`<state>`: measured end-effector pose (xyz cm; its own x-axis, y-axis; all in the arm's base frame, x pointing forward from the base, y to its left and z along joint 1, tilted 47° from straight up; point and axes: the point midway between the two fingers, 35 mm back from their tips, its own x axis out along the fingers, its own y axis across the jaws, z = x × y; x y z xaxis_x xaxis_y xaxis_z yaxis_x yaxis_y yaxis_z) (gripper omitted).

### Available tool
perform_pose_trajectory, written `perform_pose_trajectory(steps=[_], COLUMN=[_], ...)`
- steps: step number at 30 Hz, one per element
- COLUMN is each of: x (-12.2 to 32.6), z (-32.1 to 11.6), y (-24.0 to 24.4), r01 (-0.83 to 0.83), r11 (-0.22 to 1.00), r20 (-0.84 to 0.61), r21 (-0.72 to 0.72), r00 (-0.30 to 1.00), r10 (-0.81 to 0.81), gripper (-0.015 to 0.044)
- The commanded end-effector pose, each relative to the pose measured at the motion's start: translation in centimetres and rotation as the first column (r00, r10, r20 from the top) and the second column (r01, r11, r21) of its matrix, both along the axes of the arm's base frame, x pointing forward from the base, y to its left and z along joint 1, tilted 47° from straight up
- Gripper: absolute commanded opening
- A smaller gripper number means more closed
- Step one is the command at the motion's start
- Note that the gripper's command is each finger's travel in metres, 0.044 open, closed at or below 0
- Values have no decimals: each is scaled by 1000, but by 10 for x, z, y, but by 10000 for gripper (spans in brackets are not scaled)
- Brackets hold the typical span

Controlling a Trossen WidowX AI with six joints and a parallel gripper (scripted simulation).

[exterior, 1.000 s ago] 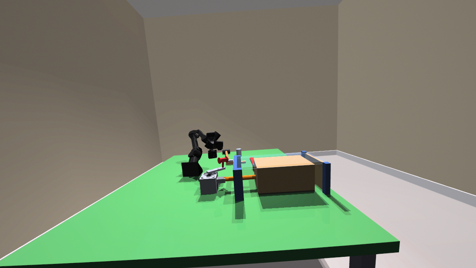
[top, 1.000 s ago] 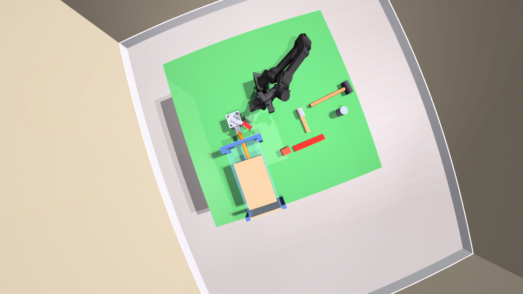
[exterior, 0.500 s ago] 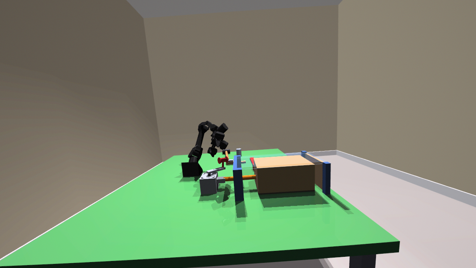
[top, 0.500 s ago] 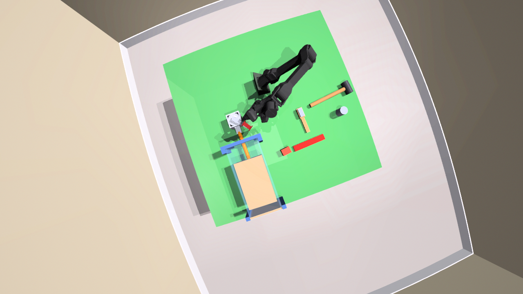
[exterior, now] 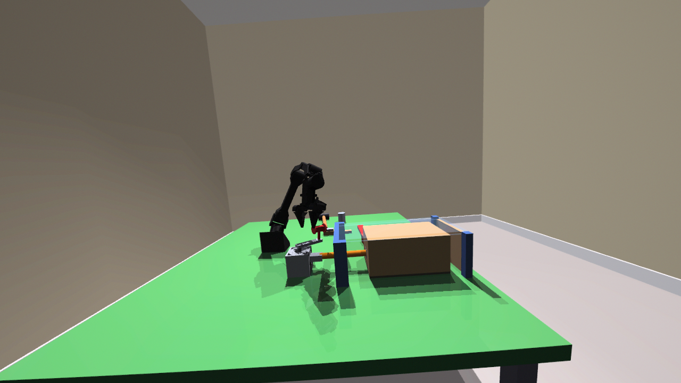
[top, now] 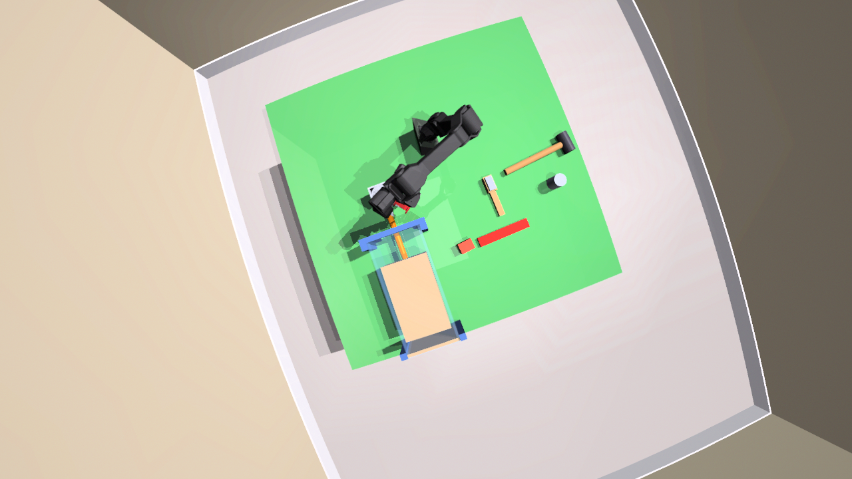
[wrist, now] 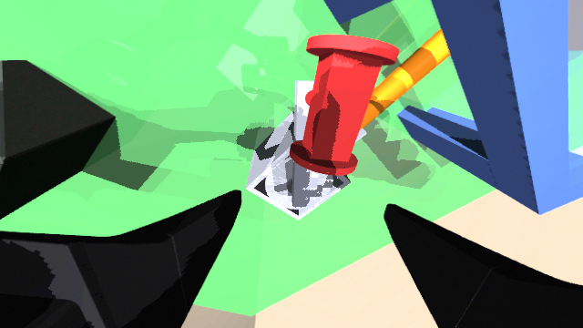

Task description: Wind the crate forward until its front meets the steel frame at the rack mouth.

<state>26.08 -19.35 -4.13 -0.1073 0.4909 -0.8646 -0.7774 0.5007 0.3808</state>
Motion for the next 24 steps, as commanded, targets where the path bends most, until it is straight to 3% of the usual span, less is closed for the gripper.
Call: perform_pose_trajectory(steps=[1, 4, 24], x=[0, 0, -2], z=[-11, -15, -48], y=[-7, -9, 26], r01=[-3, 0, 5], r11=[980, 963, 963], r20=[20, 32, 29], r21=[197, 270, 271], r00=[1000, 999, 999], r10=[-1, -9, -13], gripper=[440, 440, 440])
